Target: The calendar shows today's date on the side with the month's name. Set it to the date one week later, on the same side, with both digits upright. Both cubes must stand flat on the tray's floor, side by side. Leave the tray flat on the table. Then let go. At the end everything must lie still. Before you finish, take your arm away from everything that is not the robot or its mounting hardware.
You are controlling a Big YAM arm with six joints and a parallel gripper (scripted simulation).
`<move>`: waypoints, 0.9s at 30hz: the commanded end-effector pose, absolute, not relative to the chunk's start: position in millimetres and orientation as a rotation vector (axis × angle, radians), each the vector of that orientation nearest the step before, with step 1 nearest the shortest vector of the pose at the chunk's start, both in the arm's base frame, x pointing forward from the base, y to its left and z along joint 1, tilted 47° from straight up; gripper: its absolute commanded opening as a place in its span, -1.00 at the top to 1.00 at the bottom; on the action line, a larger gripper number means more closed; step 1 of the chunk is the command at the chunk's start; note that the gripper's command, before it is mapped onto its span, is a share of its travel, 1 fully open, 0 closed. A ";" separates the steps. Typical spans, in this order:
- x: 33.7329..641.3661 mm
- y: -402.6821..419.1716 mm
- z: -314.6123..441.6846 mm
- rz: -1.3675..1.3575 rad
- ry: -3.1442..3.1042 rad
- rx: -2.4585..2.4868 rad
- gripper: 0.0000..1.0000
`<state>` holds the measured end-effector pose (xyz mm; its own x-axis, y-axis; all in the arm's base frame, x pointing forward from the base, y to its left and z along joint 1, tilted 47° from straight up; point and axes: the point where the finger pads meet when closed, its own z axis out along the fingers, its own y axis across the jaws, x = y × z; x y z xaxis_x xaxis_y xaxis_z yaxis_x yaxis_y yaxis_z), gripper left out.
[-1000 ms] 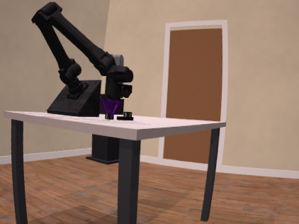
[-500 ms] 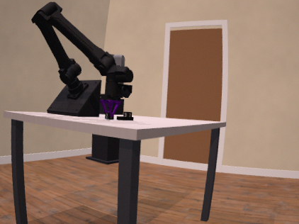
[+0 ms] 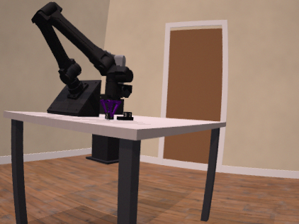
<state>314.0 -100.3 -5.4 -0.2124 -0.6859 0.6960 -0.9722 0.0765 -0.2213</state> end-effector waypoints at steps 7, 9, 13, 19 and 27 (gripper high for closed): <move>314.5 -92.5 -8.8 0.938 -1.923 1.680 0.51; 314.4 -92.0 -9.2 0.938 -1.921 1.682 0.51; 313.7 -91.7 -10.4 0.935 -1.917 1.683 0.51; 313.2 -91.5 -11.0 0.933 -1.915 1.684 0.51; 313.1 -91.4 -11.1 0.933 -1.915 1.685 0.51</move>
